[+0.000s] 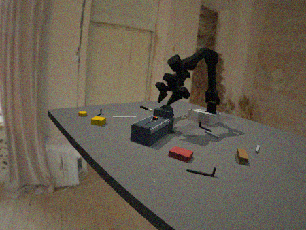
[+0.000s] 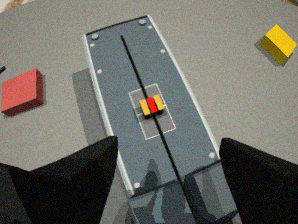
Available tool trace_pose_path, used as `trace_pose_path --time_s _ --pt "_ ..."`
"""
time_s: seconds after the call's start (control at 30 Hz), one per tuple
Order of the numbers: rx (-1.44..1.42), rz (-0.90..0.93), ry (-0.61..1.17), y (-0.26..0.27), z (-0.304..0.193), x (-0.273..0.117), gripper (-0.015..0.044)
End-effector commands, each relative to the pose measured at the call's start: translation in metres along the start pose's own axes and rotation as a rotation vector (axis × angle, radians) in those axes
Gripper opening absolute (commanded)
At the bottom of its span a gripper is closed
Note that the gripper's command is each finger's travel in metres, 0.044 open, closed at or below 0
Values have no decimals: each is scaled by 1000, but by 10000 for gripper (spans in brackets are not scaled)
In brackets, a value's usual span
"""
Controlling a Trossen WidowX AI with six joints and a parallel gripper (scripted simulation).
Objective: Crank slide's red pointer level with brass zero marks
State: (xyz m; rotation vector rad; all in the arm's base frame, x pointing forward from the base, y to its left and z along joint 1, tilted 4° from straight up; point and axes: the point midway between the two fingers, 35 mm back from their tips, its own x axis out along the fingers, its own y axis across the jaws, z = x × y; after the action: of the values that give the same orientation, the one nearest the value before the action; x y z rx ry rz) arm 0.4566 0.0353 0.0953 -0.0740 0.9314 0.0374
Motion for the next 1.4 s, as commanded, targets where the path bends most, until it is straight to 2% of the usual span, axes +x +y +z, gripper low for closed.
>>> trace_pose_path --time_s 0.0,0.1,0.13,0.7,1.27,1.37 --pt "0 -1 0 0 0 0 368" --pt "0 -1 0 0 0 0 440" --pt "0 -1 0 0 0 0 440" --pt "0 -1 0 0 0 0 0" --pt "0 0 0 0 0 0 0" --pt "0 0 0 0 0 0 79"
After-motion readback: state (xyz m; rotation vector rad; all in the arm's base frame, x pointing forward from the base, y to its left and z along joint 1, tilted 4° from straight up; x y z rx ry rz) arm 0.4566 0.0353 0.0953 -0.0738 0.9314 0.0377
